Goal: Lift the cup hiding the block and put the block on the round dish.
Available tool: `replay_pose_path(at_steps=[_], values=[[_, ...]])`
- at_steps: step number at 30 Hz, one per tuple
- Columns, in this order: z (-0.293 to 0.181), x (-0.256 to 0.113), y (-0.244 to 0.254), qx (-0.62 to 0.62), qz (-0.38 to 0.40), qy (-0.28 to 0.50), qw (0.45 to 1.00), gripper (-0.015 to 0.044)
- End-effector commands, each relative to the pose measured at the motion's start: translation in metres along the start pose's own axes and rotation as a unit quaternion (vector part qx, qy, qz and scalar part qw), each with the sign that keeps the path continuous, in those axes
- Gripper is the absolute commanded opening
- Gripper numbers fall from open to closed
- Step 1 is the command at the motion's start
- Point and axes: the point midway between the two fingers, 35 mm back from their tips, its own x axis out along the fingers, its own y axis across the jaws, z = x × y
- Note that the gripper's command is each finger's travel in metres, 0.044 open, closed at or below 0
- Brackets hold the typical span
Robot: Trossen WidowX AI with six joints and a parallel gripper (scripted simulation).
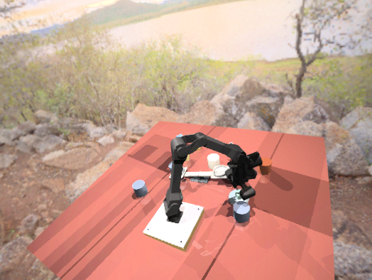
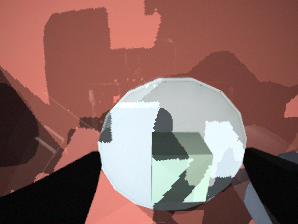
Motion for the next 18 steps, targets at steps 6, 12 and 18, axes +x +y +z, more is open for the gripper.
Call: replay_pose_path(at_steps=[6, 12, 18], values=[[-0.001, -0.041, -0.001, 0.008, 0.000, 0.007, 1.000, 0.0440], [-0.005, -0.053, -0.002, 0.015, -0.001, 0.015, 1.000, 0.0440], [-0.006, -0.097, -0.001, 0.010, 0.000, 0.013, 1.000, 0.0440]])
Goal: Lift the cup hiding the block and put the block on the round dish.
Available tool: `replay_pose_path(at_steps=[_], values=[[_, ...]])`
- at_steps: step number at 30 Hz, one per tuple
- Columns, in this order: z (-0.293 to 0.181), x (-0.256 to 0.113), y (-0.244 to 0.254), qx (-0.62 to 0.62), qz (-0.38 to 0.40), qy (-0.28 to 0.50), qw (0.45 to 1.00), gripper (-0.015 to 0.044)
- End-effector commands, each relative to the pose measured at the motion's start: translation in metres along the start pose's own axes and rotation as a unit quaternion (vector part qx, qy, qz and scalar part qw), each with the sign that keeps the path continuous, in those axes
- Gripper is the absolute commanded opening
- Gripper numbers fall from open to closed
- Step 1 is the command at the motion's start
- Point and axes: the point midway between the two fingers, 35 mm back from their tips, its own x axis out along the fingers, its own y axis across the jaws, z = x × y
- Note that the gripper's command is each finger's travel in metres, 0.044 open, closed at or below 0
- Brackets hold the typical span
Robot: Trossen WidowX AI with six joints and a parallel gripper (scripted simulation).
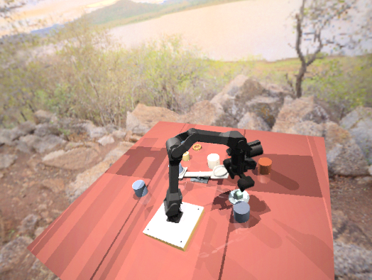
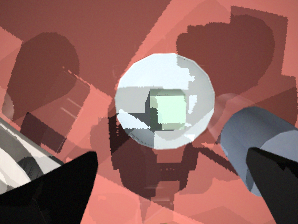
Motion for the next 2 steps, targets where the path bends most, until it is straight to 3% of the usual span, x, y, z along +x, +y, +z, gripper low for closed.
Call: replay_pose_path(at_steps=[1, 2], values=[[0.0008, -0.0266, 0.0002, -0.003, -0.001, -0.014, 1.000, 0.0440], [0.0008, -0.0266, 0.0002, -0.003, -0.001, -0.014, 1.000, 0.0440]])
